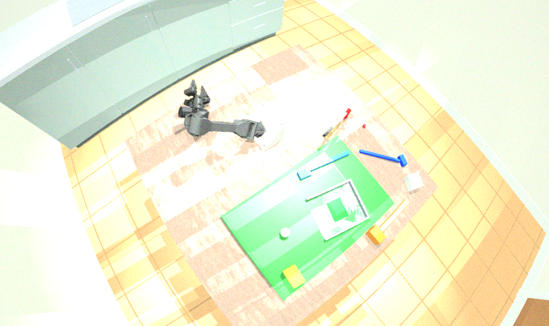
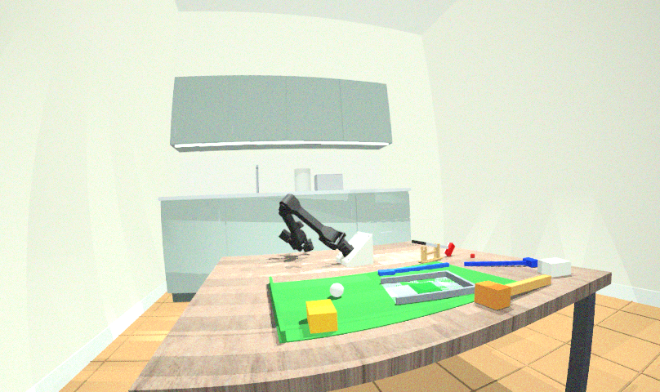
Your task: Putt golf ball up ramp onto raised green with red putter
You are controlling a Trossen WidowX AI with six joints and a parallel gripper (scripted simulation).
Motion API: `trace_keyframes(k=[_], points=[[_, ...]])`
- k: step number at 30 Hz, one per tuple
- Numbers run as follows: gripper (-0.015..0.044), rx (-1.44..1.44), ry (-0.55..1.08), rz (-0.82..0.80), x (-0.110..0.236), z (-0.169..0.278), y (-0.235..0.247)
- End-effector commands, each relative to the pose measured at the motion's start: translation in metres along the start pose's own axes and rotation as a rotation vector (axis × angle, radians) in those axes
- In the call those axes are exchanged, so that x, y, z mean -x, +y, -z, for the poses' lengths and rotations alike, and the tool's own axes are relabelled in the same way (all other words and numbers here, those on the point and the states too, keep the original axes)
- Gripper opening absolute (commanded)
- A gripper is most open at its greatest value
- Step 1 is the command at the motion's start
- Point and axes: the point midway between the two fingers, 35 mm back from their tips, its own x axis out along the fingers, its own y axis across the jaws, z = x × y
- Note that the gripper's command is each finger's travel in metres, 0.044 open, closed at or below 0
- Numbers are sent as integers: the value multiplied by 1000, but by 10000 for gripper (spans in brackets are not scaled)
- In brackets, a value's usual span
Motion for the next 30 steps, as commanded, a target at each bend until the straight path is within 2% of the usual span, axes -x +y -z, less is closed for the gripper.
trace_keyframes(k=[1,4,12,21,30], points=[[440,-28,-93,9,14,-34,-20],[440,-90,-178,22,27,-60,-39],[440,-220,-276,14,44,-91,-57],[440,-415,-514,-115,113,-148,-74],[440,-622,-744,-296,199,-189,-100]])
